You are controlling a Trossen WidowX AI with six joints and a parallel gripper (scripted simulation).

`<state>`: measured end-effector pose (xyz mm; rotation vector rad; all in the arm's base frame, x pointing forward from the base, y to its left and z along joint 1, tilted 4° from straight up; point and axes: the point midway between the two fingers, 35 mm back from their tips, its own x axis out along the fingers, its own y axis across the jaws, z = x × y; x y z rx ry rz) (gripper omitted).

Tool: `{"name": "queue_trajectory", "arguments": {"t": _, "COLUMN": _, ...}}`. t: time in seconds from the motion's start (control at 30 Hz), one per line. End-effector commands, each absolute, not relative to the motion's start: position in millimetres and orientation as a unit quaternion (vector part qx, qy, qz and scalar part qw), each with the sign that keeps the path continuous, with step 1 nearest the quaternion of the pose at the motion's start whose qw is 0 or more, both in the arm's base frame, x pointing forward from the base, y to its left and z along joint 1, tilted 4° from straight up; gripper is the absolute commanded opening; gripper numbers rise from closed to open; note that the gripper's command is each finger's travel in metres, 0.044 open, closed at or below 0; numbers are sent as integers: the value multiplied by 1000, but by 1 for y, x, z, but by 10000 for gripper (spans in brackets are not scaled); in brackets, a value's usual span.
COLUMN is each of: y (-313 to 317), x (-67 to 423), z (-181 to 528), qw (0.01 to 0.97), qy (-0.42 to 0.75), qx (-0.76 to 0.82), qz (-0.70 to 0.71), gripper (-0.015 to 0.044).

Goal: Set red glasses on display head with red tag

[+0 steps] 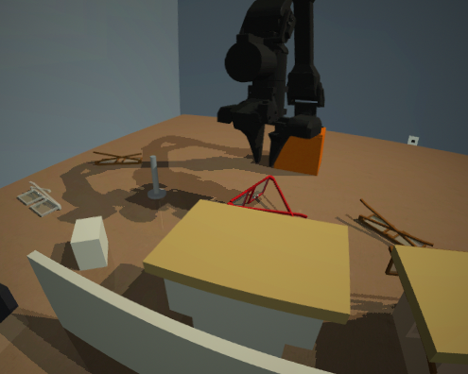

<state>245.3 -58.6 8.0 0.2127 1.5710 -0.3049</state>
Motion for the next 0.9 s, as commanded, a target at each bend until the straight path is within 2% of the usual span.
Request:
{"name": "queue_trajectory", "arguments": {"t": 0.0, "y": -59, "x": 244, "z": 8, "qw": 690, "qy": 705, "qx": 91, "qz": -137, "gripper": 120}}
{"name": "queue_trajectory", "arguments": {"t": 0.87, "y": -64, "x": 243, "z": -29, "qw": 690, "qy": 705, "qx": 91, "qz": -137, "gripper": 120}}
